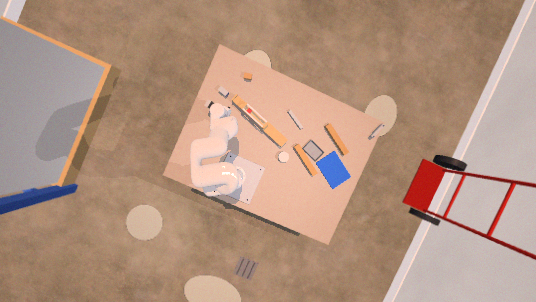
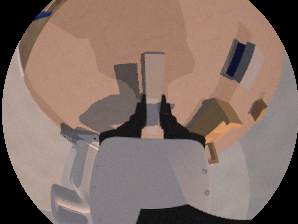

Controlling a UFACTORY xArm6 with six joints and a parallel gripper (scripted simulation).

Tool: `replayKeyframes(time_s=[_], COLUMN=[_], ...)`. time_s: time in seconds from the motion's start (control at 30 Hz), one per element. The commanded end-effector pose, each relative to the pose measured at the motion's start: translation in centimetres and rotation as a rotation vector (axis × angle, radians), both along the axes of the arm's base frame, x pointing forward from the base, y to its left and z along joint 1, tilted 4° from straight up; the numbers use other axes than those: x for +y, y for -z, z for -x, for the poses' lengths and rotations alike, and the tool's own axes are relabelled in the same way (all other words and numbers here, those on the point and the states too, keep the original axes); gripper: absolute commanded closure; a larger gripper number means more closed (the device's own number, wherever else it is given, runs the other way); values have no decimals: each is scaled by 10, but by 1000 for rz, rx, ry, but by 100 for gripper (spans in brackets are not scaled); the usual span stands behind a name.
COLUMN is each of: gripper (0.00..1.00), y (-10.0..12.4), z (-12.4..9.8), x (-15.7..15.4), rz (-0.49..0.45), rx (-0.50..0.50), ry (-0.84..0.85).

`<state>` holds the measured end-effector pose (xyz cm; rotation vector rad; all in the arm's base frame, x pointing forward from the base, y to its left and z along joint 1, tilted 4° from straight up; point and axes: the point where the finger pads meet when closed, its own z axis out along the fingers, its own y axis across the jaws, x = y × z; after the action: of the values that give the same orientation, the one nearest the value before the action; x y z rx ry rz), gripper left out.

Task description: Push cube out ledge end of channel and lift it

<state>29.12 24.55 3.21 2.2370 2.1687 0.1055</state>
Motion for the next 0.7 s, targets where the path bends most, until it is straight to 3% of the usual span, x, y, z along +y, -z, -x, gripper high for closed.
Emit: replayKeyframes(time_s=[0.0, 0.27, 0.53, 0.67], gripper=[100, 100, 100, 100], y=[-1, -10, -92, -115], z=[-1, 0, 5, 7], x=[1, 1, -2, -3], rz=[-2, -2, -2, -2], rx=[-2, -2, -2, -2], ry=[0, 0, 0, 0])
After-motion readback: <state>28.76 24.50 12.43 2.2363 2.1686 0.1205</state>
